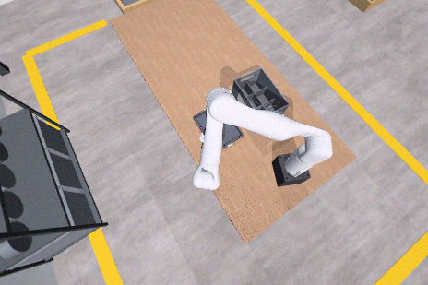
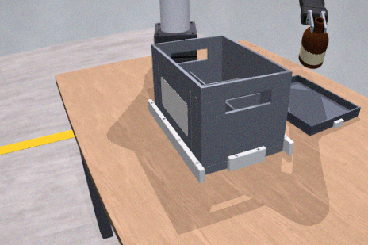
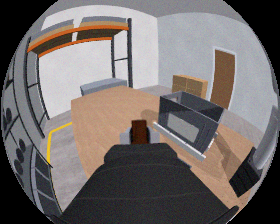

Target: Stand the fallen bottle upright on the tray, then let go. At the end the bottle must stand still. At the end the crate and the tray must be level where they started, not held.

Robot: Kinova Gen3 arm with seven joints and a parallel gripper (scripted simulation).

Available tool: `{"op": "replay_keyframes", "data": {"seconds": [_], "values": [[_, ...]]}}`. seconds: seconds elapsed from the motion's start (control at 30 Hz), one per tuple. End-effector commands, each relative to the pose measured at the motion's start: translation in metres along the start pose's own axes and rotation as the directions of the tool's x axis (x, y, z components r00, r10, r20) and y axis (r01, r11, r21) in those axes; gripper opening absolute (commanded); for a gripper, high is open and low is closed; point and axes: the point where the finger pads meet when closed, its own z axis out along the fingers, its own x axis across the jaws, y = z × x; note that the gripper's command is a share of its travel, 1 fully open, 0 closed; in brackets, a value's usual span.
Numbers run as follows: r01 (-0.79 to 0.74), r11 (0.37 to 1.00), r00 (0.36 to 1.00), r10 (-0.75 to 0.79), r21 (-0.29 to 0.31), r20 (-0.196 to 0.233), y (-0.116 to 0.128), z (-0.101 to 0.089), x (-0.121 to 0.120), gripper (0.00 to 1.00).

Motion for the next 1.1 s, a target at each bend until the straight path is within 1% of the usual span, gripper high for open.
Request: {"op": "replay_keyframes", "data": {"seconds": [0.0, 0.37, 0.87, 0.93, 1.07], "values": [[-0.01, 1.0, 1.0, 0.01, 0.005, 0.006, -0.0009, -0.0011, -0.0025, 0.0], [-0.013, 1.0, 1.0, 0.013, 0.024, 0.004, -0.0005, -0.0009, -0.0031, 0.0], [-0.015, 0.993, 1.0, 0.015, 0.121, 0.003, 0.0001, -0.0007, -0.0031, 0.0], [-0.015, 0.993, 1.0, 0.015, 0.121, 0.003, 0.0001, -0.0007, -0.0031, 0.0], [-0.015, 0.989, 1.0, 0.015, 0.145, 0.005, 0.0002, -0.001, -0.0031, 0.0]]}}
